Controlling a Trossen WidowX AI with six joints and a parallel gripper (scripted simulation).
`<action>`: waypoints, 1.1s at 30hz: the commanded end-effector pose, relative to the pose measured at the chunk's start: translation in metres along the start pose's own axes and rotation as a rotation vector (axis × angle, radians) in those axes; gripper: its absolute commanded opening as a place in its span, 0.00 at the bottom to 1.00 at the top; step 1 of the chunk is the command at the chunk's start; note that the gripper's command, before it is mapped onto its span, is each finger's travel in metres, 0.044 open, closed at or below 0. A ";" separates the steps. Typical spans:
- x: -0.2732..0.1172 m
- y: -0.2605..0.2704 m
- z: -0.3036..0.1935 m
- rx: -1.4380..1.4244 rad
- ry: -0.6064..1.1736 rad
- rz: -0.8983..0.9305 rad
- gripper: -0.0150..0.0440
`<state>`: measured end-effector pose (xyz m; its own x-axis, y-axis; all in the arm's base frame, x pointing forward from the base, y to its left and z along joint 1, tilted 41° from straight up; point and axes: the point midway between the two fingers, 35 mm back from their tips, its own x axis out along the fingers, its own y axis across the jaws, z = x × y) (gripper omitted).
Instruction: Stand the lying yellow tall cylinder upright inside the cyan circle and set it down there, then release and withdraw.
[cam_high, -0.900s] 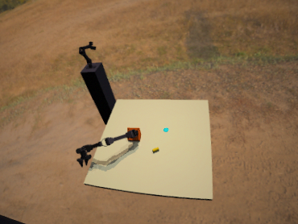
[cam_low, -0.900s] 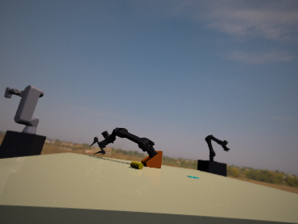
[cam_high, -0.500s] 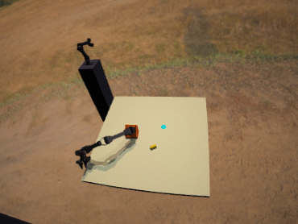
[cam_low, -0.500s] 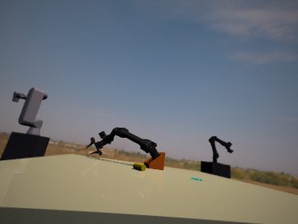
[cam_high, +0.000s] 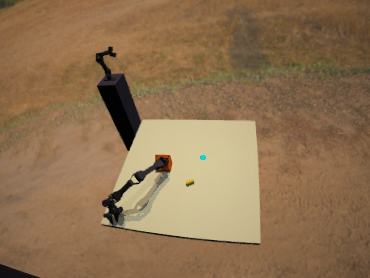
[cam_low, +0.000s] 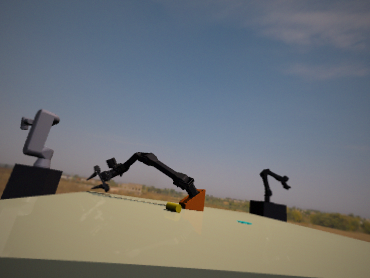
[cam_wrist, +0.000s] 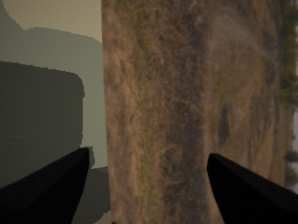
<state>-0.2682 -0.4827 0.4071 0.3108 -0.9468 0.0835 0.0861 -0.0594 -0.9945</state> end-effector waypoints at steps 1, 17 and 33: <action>0.020 -0.010 0.034 0.034 -0.024 -0.007 0.78; 0.083 -0.018 0.151 0.283 -0.124 0.034 0.78; 0.130 -0.004 0.301 0.458 -0.283 0.139 0.78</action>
<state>0.0363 -0.5088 0.4539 0.5809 -0.8112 0.0666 0.3867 0.2030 -0.8996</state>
